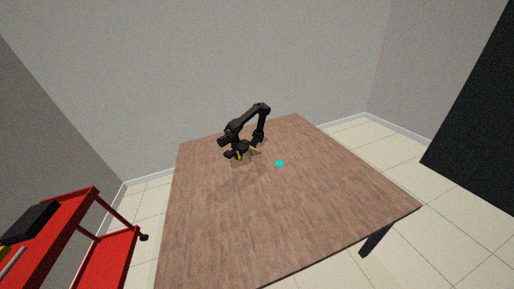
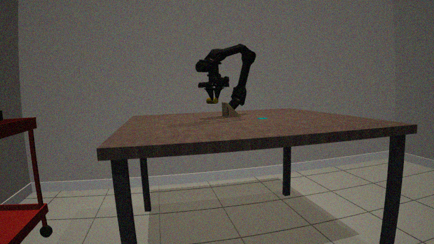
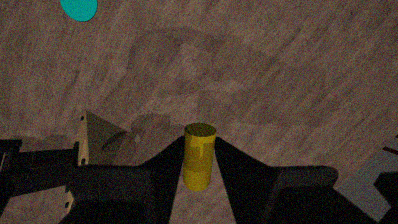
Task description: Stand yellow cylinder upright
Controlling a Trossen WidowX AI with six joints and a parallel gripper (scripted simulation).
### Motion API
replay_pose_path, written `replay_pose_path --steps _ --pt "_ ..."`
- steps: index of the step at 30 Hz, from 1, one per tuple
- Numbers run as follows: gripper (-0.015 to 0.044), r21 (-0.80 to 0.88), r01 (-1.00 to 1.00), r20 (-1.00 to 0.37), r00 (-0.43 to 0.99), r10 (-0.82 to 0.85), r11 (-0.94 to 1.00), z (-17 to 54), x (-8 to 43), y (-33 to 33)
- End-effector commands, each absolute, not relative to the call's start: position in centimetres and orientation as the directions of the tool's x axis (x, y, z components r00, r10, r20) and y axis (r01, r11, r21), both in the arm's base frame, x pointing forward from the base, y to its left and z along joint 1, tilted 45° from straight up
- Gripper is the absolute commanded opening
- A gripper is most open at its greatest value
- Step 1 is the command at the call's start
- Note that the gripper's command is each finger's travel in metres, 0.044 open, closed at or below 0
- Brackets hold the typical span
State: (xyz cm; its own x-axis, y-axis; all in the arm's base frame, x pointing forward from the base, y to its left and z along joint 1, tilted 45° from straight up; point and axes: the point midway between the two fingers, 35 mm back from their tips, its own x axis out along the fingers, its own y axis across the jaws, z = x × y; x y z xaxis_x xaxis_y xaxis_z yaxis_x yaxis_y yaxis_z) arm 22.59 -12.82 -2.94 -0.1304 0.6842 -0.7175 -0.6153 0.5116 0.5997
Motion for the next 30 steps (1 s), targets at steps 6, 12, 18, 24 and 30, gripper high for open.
replay_pose_path --steps 6,12,18,24,30 --pt "0.0105 0.598 -0.609 -0.724 -0.132 0.677 0.521 -1.4 22.8 -13.6" --pt "0.0105 0.611 -0.558 -0.732 -0.128 0.669 0.562 0.0 23.7 -12.6" --pt "0.0105 0.621 -0.505 -0.739 -0.123 0.662 0.6 1.5 24.5 -11.5" --pt "0.0105 0.63 -0.45 -0.745 -0.118 0.657 0.633 2.9 25.1 -10.4" --pt "0.0105 0.637 -0.393 -0.749 -0.113 0.652 0.663 4.4 25.7 -9.2"
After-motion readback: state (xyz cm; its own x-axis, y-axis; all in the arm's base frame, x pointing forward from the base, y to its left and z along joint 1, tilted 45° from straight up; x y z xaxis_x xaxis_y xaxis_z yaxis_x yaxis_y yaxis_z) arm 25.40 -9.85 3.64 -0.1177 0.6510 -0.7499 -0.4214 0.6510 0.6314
